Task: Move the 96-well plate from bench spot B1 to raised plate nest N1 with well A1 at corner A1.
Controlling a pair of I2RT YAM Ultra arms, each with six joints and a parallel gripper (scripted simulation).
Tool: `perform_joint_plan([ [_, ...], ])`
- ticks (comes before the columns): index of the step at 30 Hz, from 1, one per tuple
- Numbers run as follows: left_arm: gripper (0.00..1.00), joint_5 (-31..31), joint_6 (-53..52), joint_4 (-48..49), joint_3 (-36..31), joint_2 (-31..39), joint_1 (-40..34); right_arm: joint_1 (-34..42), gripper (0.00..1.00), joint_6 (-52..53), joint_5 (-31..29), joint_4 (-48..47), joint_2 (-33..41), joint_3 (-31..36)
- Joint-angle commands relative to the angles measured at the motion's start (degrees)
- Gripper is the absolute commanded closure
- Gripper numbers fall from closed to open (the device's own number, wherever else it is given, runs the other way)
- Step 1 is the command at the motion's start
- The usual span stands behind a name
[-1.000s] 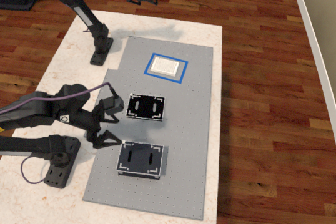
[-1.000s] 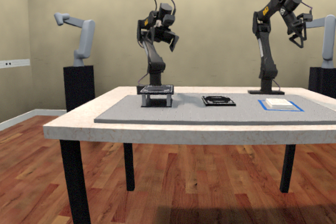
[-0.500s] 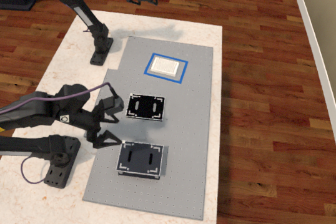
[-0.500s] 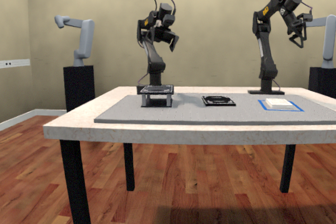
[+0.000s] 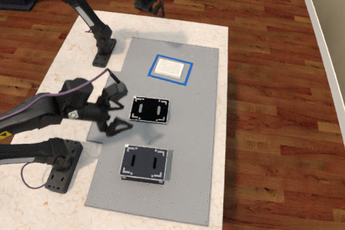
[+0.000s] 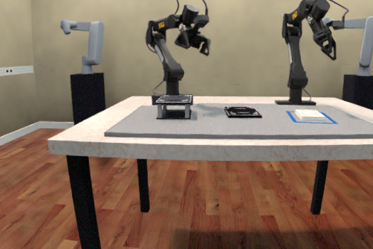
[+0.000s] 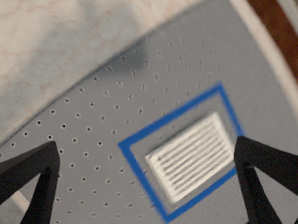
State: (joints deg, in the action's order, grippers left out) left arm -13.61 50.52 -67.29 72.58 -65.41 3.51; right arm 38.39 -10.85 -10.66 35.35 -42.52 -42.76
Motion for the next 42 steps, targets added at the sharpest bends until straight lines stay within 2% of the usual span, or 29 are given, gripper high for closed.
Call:
perform_joint_plan([
  [1, 0.0, 1.4, -9.7, 6.9, -4.2, 1.2, -3.1, 4.2, 0.0, 0.9, 2.9, -9.4, -2.2, 0.9],
  [4, 0.0, 1.7, -11.7, 8.2, -5.5, 0.6, -3.9, 5.4, 0.0, 1.0, 3.3, -11.0, -2.8, 1.2],
  [11, 0.0, 5.4, -27.5, 18.4, -13.5, -1.9, -8.7, 14.4, 0.0, 1.4, 6.6, -22.3, -6.8, 3.7],
  [19, 0.0, 9.3, -43.8, 27.6, -18.1, -8.4, -12.6, 22.7, 0.0, 1.8, 9.4, -32.0, -10.7, 6.0],
  [29, 0.0, 11.6, -48.9, 30.0, -18.7, -13.7, -13.5, 24.8, 0.0, 1.6, 8.7, -33.5, -12.7, 5.9],
  [42, 0.0, 11.1, -48.8, 30.0, -18.6, -13.4, -13.6, 24.8, 0.0, 1.6, 8.7, -33.6, -12.4, 5.9],
])
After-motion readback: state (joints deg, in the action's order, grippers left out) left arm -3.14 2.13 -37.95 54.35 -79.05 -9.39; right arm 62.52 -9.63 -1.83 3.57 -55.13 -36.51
